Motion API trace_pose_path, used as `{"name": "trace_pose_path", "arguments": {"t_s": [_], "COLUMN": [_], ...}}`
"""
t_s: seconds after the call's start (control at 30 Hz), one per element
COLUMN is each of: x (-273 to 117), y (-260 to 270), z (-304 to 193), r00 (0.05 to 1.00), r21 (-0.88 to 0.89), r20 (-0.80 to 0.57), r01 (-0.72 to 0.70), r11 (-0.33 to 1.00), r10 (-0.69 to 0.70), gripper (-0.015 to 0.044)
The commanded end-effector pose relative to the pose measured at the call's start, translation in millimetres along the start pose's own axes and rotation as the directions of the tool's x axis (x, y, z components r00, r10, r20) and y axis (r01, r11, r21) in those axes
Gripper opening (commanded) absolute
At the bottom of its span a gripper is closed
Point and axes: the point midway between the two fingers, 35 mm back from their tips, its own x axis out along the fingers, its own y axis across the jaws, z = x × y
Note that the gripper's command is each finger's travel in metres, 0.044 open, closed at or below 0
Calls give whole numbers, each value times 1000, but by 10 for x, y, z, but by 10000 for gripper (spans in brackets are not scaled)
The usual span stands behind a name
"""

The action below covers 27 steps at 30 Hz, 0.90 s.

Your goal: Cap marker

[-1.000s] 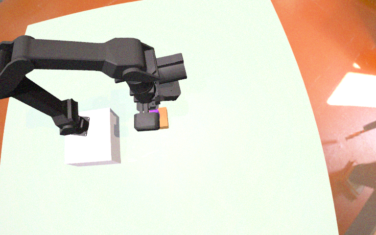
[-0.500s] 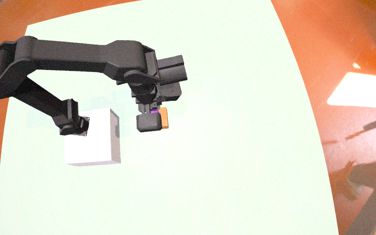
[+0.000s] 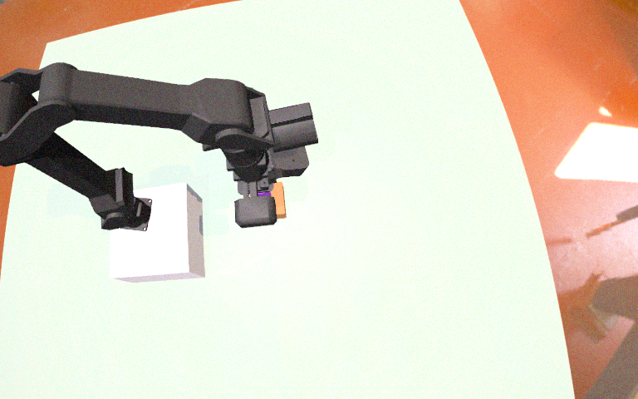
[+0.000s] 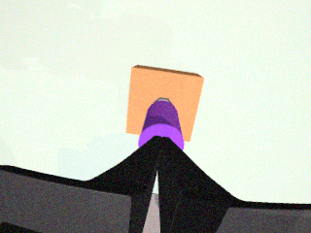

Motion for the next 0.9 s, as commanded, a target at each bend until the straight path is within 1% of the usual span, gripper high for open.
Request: {"name": "trace_pose_path", "arguments": {"t_s": [0.0,0.17,0.2,0.4,0.47,0.57,0.63,0.83,0.87], "x": [87,136,70,47,-140,-601,-798,-823,-823], "y": [-5,-5,0,1,4,6,3,3,3], "z": [-23,-16,8,12,40,44,19,15,15], "r00": [1000,1000,1000,1000,1000,1000,1000,1000,1000], "r21": [-6,-6,0,0,0,0,0,0,0], "r20": [-8,-8,3,3,3,2,2,2,2], "r01": [3,3,0,0,0,0,0,0,0], "r11": [1000,1000,1000,1000,1000,1000,1000,1000,1000], "r10": [-3,-3,0,0,0,0,0,0,0], "gripper": [0,0,0,0,0,0,0,0,26]}}
